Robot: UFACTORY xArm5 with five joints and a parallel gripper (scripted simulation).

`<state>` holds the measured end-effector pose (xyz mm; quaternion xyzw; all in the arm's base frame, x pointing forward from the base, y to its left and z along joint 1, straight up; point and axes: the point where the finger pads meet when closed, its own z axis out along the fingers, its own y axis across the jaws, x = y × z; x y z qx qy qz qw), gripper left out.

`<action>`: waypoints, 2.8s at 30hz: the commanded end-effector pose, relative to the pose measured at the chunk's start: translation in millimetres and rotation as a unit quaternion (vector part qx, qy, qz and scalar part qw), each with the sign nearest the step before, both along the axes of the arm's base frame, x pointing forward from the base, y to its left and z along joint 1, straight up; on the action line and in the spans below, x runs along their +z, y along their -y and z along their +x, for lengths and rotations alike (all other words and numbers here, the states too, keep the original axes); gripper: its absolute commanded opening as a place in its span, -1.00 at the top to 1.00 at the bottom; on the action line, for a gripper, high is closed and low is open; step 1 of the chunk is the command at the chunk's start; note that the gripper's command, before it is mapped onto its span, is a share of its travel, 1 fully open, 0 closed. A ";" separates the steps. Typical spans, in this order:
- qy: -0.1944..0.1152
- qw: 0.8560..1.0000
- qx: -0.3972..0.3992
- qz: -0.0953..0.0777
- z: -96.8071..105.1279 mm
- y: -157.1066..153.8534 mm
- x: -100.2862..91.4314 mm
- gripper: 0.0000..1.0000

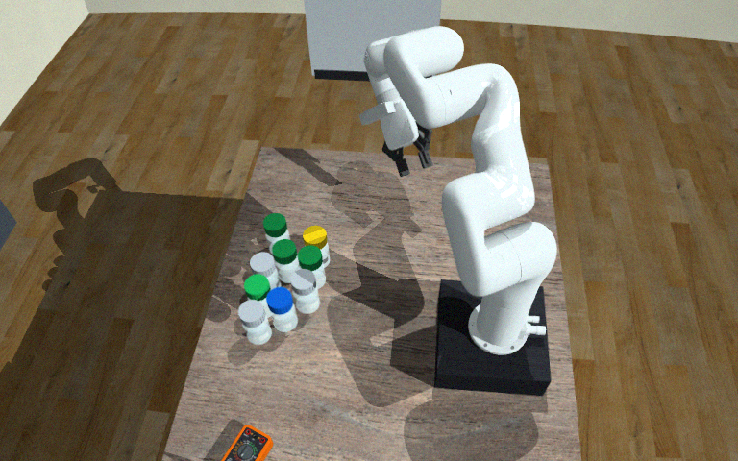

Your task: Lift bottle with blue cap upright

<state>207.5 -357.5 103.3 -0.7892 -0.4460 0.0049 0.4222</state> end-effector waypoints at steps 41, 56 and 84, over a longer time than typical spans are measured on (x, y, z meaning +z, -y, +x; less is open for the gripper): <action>0.204 0.924 0.149 -0.288 254.4 -135.4 196.8 -0.58; 0.272 0.893 0.164 -0.319 286.9 -193.7 249.6 -0.58; 0.276 0.891 0.165 -0.321 289.3 -197.2 253.5 -0.58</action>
